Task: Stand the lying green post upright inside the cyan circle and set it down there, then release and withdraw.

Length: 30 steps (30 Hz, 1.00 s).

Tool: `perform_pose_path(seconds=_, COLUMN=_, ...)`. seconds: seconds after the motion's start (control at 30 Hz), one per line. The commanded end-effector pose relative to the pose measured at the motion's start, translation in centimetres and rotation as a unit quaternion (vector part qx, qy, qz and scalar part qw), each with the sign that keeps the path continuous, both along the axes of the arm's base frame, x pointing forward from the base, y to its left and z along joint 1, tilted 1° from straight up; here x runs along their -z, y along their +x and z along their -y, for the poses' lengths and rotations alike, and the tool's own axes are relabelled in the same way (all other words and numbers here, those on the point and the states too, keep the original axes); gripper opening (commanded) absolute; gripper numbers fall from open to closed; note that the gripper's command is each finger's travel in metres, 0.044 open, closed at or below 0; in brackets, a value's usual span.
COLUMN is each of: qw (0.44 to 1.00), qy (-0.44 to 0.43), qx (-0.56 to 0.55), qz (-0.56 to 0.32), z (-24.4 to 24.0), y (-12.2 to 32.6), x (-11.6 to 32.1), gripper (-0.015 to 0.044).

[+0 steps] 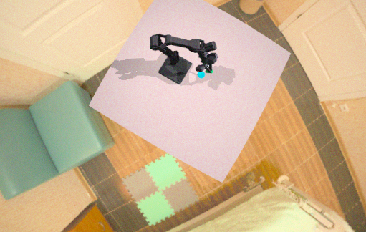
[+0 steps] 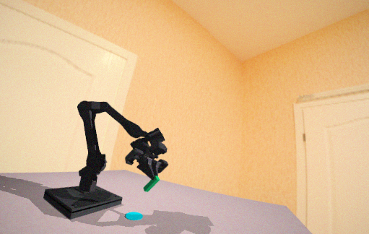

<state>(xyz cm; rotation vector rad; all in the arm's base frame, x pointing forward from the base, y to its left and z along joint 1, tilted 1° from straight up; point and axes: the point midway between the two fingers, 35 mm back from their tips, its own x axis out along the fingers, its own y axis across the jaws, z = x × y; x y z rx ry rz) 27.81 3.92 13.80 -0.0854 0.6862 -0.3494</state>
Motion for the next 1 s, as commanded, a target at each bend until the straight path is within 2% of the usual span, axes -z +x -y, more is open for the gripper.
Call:
perform_pose_path(seconds=0.0, qw=1.000, qy=-0.007, qx=-0.001, qz=0.014, z=-0.02, y=-0.10, x=-0.15, gripper=0.0023)
perform_pose_path(seconds=0.97, qw=0.995, qy=-0.026, qx=0.000, qz=0.100, z=-0.46, y=-0.95, x=-0.59, gripper=0.0023)
